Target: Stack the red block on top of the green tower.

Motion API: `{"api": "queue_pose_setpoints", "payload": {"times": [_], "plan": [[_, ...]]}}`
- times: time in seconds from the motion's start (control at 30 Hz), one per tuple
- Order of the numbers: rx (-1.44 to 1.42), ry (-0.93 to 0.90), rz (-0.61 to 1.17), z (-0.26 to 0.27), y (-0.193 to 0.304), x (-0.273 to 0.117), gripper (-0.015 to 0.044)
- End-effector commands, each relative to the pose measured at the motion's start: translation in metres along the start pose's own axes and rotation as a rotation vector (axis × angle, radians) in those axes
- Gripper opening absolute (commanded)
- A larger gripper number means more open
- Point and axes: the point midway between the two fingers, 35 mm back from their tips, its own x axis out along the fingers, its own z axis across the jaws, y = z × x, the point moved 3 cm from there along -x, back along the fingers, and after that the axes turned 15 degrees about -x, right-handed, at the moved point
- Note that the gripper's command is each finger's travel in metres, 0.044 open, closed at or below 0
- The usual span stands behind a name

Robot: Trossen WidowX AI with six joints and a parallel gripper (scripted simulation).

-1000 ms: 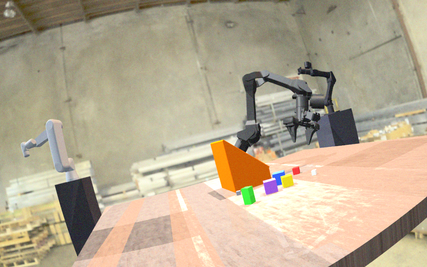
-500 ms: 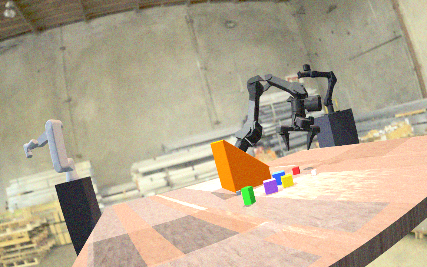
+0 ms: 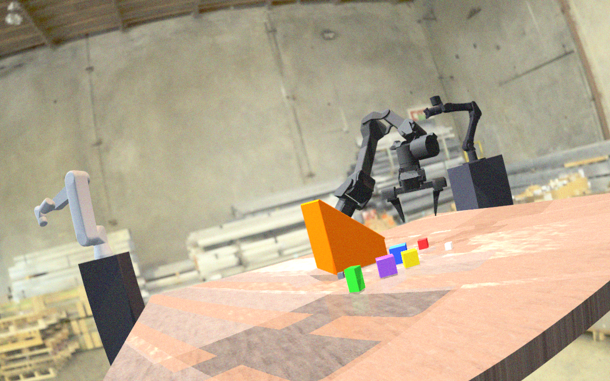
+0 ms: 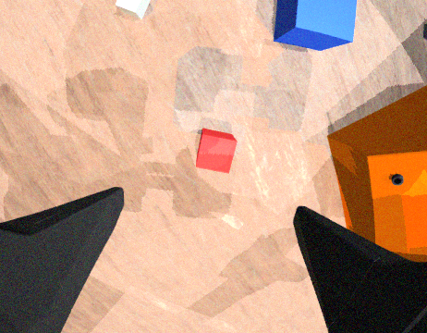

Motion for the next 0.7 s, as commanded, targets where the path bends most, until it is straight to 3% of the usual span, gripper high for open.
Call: {"api": "queue_pose_setpoints", "payload": {"times": [0.0,0.27,0.67], "plan": [[0.097,-0.054,-0.001,-0.011,-0.008,0.000,0.0440],[0.101,-0.056,-0.001,-0.011,-0.008,0.002,0.0440],[0.101,-0.058,-0.001,-0.009,-0.008,0.040,0.0440]]}}
